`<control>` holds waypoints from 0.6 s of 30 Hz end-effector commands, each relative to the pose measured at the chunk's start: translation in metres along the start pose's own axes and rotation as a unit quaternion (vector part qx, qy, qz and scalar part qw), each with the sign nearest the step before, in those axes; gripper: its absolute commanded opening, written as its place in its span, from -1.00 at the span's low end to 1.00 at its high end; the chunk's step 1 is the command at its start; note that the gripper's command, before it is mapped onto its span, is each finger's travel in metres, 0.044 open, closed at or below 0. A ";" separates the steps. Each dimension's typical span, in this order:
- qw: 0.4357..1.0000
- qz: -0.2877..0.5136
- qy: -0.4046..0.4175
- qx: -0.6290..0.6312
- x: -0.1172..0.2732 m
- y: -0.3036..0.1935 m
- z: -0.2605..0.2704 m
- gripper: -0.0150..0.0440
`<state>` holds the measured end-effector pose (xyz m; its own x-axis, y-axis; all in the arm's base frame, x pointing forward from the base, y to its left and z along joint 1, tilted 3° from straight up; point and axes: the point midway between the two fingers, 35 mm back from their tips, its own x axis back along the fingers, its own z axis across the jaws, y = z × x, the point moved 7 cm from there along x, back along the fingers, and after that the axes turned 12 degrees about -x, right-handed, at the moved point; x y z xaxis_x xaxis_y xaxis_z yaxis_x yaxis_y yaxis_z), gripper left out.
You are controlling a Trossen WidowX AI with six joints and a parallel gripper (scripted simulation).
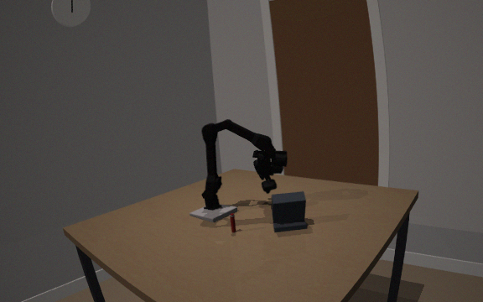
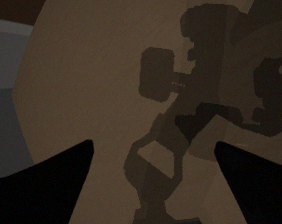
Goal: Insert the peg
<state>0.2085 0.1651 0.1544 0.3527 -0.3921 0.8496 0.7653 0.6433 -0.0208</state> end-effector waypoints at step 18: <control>0.991 -0.056 -0.074 -0.101 0.047 -0.008 -0.064 1.00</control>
<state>0.2487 0.1075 0.1591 0.2073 -0.3536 0.9121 0.8794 0.4758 -0.0154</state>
